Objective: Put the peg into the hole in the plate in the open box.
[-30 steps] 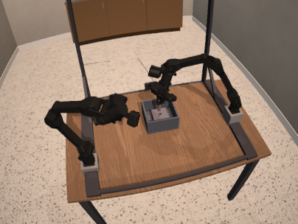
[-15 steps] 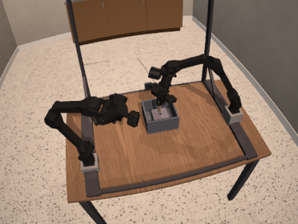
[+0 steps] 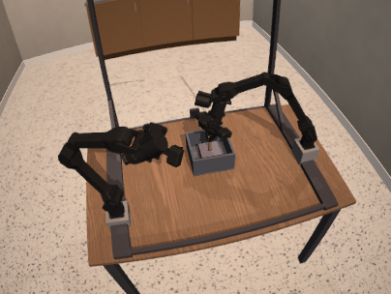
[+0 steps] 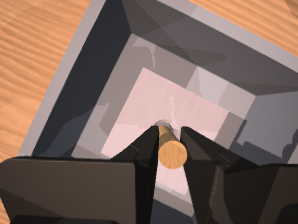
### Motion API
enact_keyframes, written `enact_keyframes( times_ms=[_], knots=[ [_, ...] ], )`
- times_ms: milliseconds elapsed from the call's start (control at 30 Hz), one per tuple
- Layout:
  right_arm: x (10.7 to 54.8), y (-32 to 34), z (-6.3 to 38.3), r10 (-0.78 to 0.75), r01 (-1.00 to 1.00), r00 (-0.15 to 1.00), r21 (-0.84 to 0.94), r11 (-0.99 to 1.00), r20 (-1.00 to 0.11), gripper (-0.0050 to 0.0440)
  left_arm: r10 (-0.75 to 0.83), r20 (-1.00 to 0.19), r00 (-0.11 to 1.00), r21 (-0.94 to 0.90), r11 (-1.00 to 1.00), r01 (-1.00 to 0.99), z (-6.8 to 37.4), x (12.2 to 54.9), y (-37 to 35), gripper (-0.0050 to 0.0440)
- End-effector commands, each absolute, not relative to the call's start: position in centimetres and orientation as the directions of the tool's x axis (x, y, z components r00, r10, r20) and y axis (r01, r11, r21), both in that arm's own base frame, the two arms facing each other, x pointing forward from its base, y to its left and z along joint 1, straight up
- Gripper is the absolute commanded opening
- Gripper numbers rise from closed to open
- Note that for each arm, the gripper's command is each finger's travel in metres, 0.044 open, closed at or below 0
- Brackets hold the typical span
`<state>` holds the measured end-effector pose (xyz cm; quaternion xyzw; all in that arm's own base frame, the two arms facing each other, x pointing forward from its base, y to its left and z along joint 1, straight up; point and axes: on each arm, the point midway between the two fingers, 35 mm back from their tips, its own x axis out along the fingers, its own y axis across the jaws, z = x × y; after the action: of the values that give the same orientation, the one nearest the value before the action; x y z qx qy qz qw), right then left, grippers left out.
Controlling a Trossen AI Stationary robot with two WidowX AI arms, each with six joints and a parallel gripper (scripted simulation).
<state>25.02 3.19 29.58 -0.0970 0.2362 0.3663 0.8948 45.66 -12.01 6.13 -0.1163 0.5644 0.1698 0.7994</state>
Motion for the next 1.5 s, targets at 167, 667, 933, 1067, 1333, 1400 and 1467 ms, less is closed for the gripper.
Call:
enact_keyframes(
  times_ms=[167,667,933,1067,1333,1400,1467],
  knots=[
    [25.0,3.2,30.0,0.607,-0.701,0.627,-0.013,0.713,-0.489,0.0440,0.139,-0.938,0.316,-0.002,0.913,-0.407,5.2,45.8,-12.0,0.0027],
    [25.0,3.2,30.0,0.607,-0.701,0.627,-0.013,0.713,-0.489,0.0440,0.123,-0.927,0.354,-0.034,0.913,-0.406,3.3,46.1,-12.1,0.0027],
    [25.0,3.2,30.0,0.607,-0.701,0.627,-0.013,0.713,-0.489,0.0440,0.126,-0.935,0.331,-0.021,0.913,-0.407,0.3,45.5,-12.0,0.0027],
    [25.0,3.2,30.0,0.607,-0.701,0.627,-0.013,0.713,-0.489,0.0440,0.126,-0.935,0.331,-0.021,0.913,-0.407,0.0,45.4,-12.1,0.0027],
    [25.0,3.2,30.0,0.607,-0.701,0.627,-0.013,0.713,-0.489,0.0440,0.116,-0.925,0.362,-0.044,0.914,-0.404,2.1,46.3,-12.1,0.0027],
    [25.0,3.2,30.0,0.607,-0.701,0.627,-0.013,0.713,-0.489,0.0440,0.116,-0.925,0.362,-0.044,0.913,-0.405,2.3,46.4,-12.0,0.0027],
    [25.0,3.2,30.0,0.607,-0.701,0.627,-0.013,0.713,-0.489,0.0440,0.116,-0.925,0.362,-0.044,0.913,-0.405,2.3,46.4,-12.1,0.0027]
  ],
)
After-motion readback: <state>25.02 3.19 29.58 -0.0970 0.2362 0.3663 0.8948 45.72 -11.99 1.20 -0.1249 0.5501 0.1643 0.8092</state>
